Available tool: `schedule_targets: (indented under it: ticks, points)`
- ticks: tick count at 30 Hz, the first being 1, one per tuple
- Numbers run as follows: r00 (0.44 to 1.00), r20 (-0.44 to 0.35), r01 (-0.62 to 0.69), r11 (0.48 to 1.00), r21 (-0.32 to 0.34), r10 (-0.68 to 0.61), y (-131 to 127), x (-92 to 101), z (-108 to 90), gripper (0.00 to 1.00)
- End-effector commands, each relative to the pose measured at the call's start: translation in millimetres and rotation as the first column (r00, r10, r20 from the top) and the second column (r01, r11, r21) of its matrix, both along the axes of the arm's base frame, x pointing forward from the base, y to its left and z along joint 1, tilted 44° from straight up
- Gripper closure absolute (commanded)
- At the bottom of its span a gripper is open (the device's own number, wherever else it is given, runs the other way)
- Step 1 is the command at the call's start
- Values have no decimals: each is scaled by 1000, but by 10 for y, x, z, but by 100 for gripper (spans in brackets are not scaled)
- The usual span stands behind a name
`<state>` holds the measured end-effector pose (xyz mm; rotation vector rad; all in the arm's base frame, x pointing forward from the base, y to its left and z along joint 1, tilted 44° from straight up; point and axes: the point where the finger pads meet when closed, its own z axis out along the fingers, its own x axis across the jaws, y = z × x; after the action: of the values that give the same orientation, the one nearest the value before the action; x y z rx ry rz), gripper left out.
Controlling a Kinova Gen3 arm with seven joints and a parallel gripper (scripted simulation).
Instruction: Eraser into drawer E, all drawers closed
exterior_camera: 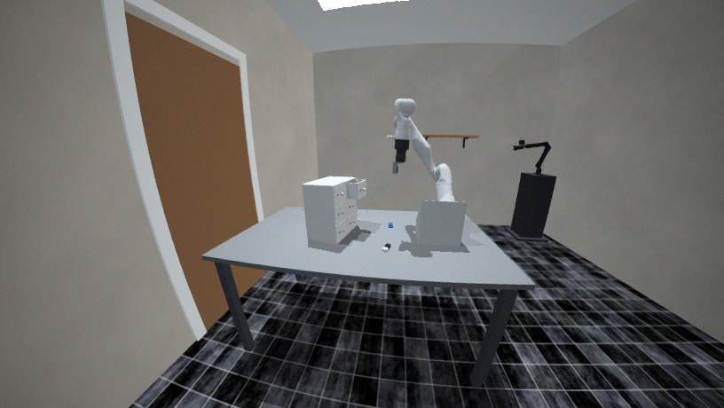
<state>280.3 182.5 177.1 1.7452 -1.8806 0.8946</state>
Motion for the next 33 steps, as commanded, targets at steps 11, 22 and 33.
schedule_targets:
  ticks: [11,22,33]
  points:
    - [998,-32,50,999,14,-49,39,3,26,33]
    - [998,-32,50,999,14,-49,39,3,26,33]
    - [998,-32,50,999,14,-49,39,3,26,33]
